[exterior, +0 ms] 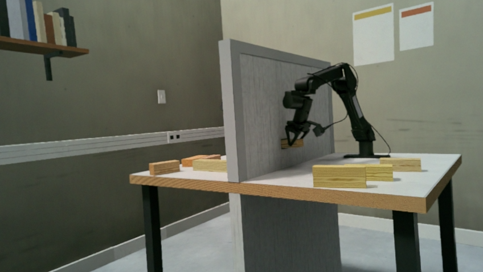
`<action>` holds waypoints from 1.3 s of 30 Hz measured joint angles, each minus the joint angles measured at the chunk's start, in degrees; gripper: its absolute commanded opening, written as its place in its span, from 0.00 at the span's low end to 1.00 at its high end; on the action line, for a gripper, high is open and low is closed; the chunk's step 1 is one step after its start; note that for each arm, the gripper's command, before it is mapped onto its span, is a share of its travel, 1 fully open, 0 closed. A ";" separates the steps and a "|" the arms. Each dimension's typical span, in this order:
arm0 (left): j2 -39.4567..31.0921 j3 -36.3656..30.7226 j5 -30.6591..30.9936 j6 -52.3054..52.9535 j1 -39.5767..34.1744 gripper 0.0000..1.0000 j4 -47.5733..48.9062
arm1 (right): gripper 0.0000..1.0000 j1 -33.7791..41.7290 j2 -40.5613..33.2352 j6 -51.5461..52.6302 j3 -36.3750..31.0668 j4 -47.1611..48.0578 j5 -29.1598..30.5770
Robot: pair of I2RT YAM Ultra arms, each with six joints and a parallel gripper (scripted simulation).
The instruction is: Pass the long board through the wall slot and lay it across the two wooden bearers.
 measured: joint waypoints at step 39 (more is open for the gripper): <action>0.00 0.00 0.00 0.00 0.00 0.00 0.00 | 0.73 1.70 1.18 2.36 -2.08 4.50 0.50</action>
